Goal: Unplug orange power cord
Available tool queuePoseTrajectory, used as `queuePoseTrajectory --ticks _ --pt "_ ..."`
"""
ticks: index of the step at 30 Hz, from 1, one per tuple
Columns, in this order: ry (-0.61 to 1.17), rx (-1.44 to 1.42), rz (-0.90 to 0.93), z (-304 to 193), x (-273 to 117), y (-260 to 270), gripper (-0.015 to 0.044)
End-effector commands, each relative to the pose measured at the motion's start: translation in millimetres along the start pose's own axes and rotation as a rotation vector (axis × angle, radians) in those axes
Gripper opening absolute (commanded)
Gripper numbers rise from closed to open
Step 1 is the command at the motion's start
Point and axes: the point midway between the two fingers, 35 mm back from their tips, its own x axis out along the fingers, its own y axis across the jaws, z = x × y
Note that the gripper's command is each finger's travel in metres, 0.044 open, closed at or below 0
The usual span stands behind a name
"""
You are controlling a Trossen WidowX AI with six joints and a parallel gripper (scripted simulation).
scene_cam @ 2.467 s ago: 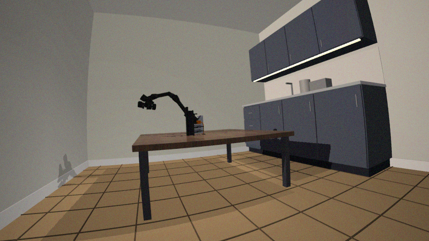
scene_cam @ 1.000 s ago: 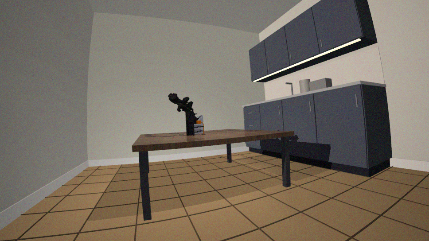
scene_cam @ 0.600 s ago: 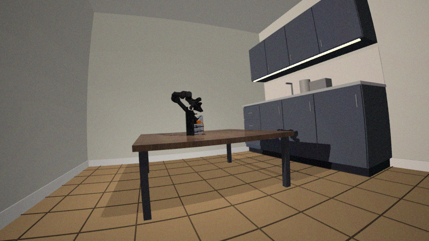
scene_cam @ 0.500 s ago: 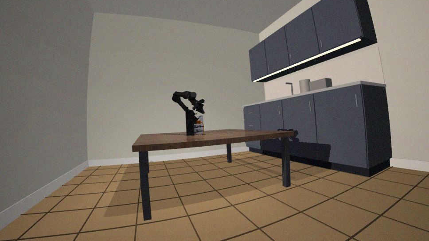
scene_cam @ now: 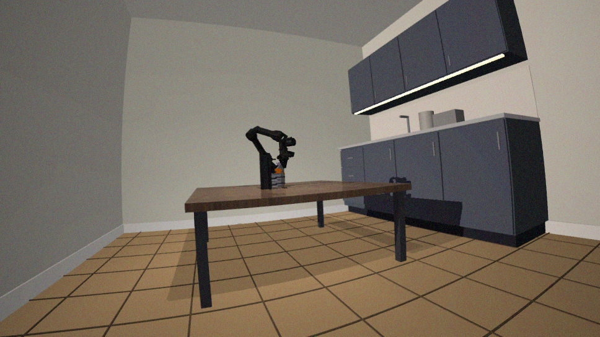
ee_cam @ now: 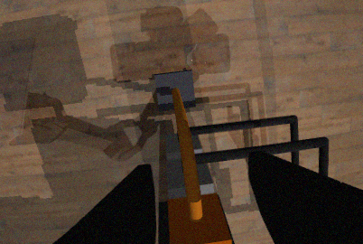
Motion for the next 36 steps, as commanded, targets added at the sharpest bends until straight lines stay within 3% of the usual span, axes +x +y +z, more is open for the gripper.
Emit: queuePoseTrajectory --ticks 1,36 --pt "0.039 -0.029 -0.006 -4 2 4 0.0160" --pt "0.041 -0.030 -0.005 -44 0 2 0.0160"
